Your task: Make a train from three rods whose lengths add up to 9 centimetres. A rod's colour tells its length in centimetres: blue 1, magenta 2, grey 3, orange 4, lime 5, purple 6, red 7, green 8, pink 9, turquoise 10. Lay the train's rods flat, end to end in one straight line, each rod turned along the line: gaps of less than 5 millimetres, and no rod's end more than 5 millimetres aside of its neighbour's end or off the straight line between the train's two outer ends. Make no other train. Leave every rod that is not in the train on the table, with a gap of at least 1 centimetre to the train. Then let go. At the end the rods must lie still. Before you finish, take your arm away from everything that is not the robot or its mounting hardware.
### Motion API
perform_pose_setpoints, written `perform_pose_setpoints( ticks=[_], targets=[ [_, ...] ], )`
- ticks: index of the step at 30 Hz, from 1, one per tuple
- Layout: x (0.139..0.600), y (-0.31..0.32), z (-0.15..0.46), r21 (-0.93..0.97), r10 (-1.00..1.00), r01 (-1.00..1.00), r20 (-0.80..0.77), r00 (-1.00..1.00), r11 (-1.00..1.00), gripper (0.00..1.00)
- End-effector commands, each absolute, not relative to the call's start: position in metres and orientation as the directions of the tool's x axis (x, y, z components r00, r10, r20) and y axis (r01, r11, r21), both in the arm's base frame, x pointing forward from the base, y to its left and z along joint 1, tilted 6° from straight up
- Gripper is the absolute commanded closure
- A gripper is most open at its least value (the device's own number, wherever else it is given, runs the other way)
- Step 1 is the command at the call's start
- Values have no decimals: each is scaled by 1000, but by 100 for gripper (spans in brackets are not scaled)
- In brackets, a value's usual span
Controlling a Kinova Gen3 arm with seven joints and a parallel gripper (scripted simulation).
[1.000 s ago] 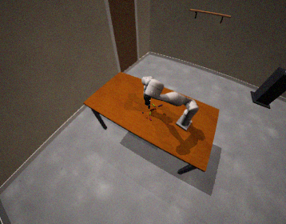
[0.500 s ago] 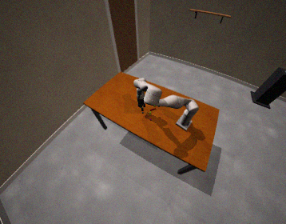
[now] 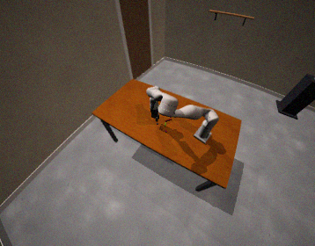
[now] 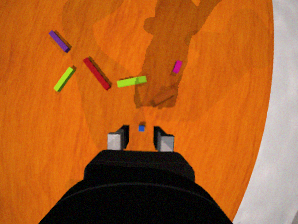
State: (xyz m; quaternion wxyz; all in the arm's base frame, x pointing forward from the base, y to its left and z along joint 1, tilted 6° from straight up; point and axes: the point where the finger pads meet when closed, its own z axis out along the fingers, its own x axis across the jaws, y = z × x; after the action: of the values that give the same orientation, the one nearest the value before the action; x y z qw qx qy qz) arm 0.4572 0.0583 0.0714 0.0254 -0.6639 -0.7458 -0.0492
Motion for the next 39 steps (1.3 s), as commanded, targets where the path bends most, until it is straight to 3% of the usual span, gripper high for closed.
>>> perform_pose_setpoints(
  ticks=[1, 39],
  targets=[
    [458, 58, 72, 41, 988, 993, 103, -117, 113, 46],
    [458, 59, 67, 40, 988, 993, 104, -115, 111, 46]
  ],
)
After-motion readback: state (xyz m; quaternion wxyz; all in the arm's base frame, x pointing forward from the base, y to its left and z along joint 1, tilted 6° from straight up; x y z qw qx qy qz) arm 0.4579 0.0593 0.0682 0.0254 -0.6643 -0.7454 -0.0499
